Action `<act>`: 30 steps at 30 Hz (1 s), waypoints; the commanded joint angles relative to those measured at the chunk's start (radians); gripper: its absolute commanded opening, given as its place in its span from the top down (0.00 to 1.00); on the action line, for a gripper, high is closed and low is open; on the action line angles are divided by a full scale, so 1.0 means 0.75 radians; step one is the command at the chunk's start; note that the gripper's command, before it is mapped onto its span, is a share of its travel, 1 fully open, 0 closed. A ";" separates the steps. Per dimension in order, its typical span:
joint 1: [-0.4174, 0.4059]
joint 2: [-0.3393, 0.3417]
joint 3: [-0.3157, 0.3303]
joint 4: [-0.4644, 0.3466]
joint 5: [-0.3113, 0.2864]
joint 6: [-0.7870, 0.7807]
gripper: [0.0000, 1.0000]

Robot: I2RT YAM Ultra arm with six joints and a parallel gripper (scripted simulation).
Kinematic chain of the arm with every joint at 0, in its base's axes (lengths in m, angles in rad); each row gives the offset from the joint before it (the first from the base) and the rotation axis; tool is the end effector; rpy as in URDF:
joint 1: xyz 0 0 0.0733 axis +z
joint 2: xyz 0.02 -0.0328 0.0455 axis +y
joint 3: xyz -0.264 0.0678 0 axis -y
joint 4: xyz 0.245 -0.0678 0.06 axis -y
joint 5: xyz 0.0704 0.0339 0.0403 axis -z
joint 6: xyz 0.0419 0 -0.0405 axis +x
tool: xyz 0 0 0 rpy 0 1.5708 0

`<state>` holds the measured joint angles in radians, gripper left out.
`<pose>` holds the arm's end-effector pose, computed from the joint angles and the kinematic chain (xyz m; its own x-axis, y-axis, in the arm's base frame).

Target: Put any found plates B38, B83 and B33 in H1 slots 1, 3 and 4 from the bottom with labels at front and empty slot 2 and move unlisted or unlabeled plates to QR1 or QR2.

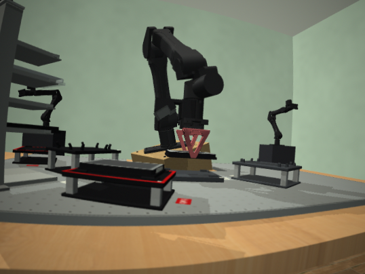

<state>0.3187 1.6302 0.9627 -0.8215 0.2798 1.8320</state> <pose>0.2636 0.0759 0.1675 -0.0258 0.9692 -0.2448 0.9866 0.0642 0.1500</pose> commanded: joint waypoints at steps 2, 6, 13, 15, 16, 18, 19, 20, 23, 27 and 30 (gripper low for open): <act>-0.001 -0.002 0.000 0.014 0.000 -0.007 0.14; -0.004 0.005 -0.008 0.029 0.000 -0.010 0.14; -0.009 0.013 -0.017 0.048 0.000 -0.015 0.14; -0.011 0.017 -0.021 0.056 0.000 -0.017 0.14; -0.012 0.019 -0.023 0.060 -0.001 -0.018 0.14; -0.013 0.022 -0.027 0.068 -0.001 -0.020 0.14; -0.014 0.024 -0.028 0.072 -0.001 -0.021 0.14; -0.015 0.026 -0.030 0.076 -0.001 -0.021 0.14; -0.018 0.032 -0.035 0.087 -0.001 -0.024 0.14; -0.021 0.037 -0.040 0.099 -0.001 -0.027 0.14; -0.022 0.041 -0.044 0.106 -0.001 -0.029 0.14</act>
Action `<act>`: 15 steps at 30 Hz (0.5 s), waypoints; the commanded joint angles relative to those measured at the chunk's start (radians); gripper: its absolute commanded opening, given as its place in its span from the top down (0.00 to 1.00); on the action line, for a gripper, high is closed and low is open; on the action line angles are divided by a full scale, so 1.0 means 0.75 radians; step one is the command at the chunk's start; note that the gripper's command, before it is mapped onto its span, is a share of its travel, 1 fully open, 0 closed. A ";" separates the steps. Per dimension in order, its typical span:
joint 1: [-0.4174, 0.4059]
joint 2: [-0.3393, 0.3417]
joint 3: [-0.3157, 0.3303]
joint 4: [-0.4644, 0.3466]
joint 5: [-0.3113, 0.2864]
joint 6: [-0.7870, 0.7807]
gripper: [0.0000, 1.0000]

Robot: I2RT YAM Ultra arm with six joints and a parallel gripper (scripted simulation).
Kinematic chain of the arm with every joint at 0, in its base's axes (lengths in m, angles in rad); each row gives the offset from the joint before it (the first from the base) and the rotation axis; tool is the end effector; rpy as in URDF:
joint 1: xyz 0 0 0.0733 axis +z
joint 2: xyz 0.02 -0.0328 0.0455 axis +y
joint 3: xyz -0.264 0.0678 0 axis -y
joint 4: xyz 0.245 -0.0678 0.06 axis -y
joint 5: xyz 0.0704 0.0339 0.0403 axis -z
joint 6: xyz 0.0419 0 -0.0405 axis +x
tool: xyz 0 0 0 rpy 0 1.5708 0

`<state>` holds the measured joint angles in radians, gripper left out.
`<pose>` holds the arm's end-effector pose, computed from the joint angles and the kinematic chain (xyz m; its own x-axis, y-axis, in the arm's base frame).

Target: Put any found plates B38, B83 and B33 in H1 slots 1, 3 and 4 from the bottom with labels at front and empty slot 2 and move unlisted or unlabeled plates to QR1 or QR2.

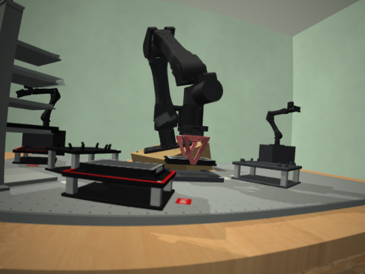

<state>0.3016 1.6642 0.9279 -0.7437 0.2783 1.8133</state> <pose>0.2669 0.0721 0.1513 -0.0258 0.9695 -0.2438 0.9860 0.0649 0.1537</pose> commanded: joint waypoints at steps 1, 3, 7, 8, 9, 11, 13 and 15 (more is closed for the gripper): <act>0.000 -0.003 0.000 0.007 0.000 -0.005 0.14; -0.002 0.001 -0.004 0.015 0.000 -0.007 0.14; -0.006 0.009 -0.010 0.030 0.000 -0.011 0.14; -0.007 0.011 -0.012 0.034 0.000 -0.011 0.14; -0.008 0.013 -0.013 0.038 0.000 -0.012 0.14; -0.009 0.017 -0.017 0.046 0.000 -0.014 0.14; -0.011 0.021 -0.020 0.054 -0.001 -0.016 0.14; -0.011 0.021 -0.020 0.054 -0.001 -0.016 0.14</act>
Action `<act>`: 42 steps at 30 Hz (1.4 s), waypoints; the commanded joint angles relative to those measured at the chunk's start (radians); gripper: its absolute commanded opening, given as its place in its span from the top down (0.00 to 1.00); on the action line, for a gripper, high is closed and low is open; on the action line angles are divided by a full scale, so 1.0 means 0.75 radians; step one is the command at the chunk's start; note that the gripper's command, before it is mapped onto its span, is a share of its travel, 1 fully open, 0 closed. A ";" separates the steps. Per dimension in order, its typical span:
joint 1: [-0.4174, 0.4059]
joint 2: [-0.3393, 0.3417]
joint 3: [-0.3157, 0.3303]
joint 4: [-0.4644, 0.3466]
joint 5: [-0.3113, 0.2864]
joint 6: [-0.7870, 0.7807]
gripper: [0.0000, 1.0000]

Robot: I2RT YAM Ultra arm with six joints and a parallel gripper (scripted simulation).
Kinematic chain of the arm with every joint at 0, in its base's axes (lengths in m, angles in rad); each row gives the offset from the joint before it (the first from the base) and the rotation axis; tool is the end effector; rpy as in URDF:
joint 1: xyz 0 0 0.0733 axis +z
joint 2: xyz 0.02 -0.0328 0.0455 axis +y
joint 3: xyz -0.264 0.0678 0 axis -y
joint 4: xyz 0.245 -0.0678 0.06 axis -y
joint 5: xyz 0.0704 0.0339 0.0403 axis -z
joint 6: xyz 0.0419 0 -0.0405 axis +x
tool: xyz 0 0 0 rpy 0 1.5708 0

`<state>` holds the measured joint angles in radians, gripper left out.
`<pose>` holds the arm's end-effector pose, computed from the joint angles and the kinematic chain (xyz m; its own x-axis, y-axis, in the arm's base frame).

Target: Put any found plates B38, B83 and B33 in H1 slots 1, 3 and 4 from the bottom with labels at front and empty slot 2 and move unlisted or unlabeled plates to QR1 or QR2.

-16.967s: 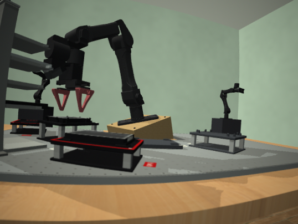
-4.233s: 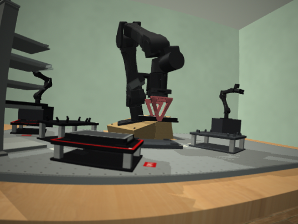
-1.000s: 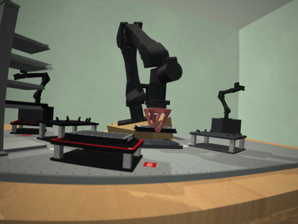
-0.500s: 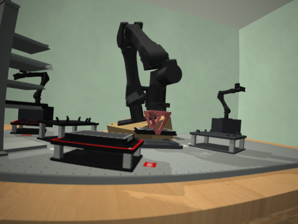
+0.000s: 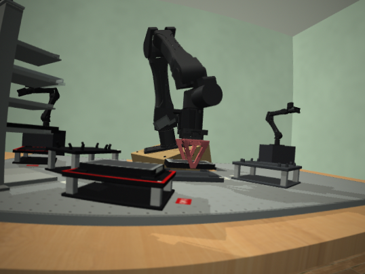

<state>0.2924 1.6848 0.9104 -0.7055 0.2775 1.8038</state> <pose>0.2682 0.0699 0.1424 -0.0264 0.9693 -0.2445 0.9863 0.0650 0.1513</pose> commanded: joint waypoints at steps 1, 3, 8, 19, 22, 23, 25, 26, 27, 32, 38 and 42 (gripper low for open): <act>0.000 -0.004 0.002 0.006 0.000 -0.004 0.14; -0.002 -0.001 -0.002 0.015 0.000 -0.006 0.14; -0.006 0.010 -0.010 0.034 0.000 -0.011 0.14; -0.014 0.029 -0.023 0.069 -0.001 -0.019 0.14; -0.017 0.035 -0.028 0.081 -0.001 -0.022 0.14; -0.018 0.038 -0.030 0.085 -0.001 -0.023 0.14; -0.019 0.042 -0.032 0.093 -0.001 -0.025 0.14; -0.020 0.044 -0.034 0.097 -0.001 -0.025 0.14; -0.021 0.047 -0.035 0.101 -0.002 -0.026 0.14; -0.021 0.048 -0.036 0.103 -0.002 -0.027 0.00; -0.022 0.048 -0.036 0.103 -0.002 -0.027 0.00; -0.022 0.048 -0.036 0.103 -0.002 -0.027 0.00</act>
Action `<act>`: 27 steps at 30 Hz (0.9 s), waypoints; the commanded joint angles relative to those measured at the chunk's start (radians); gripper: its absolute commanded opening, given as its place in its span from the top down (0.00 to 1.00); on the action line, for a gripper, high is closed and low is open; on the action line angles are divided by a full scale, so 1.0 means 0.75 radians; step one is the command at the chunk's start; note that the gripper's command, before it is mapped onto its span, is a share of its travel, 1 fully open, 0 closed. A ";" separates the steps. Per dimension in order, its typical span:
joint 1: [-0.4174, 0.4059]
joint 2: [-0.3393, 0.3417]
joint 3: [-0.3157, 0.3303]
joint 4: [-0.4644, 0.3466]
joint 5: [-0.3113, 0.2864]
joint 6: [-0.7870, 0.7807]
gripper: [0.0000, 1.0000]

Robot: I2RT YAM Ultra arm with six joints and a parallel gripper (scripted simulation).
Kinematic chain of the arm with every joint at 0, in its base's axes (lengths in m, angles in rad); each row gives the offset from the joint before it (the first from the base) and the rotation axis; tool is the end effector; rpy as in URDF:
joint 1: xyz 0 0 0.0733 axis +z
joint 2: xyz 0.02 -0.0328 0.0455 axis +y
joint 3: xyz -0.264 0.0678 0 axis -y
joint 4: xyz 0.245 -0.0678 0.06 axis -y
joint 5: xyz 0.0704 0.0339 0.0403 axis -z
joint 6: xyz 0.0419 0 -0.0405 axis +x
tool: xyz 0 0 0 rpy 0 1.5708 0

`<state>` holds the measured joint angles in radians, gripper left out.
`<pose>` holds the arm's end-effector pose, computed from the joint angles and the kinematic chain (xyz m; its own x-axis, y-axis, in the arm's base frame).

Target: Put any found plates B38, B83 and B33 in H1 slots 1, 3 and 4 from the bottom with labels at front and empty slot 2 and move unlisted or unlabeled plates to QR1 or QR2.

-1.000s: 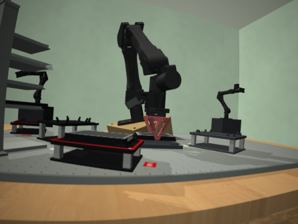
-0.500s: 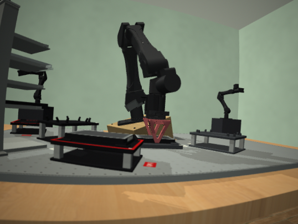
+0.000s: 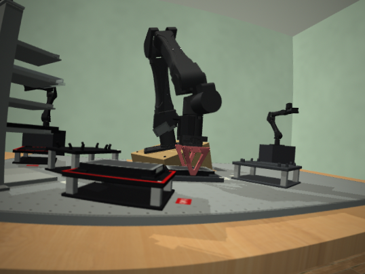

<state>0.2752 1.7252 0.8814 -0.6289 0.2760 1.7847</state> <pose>0.2712 0.0659 0.1263 -0.0271 0.9693 -0.2442 0.9860 0.0662 0.1533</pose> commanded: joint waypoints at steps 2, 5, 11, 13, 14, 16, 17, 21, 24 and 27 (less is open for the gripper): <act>0.001 -0.006 0.003 0.000 0.000 -0.001 0.00; 0.014 -0.039 0.025 -0.058 0.002 0.012 0.00; 0.032 -0.079 0.058 -0.136 0.003 0.031 0.00; 0.041 -0.098 0.075 -0.175 0.004 0.040 0.00; 0.046 -0.107 0.084 -0.194 0.004 0.044 0.00; 0.055 -0.124 0.103 -0.233 0.005 0.054 0.00; 0.059 -0.132 0.113 -0.252 0.006 0.059 0.00; 0.077 -0.163 0.154 -0.329 0.007 0.077 0.00; 0.091 -0.183 0.187 -0.387 0.008 0.092 0.00; 0.094 -0.188 0.196 -0.400 0.008 0.095 0.00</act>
<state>0.3370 1.5917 1.0172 -0.8841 0.2783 1.8458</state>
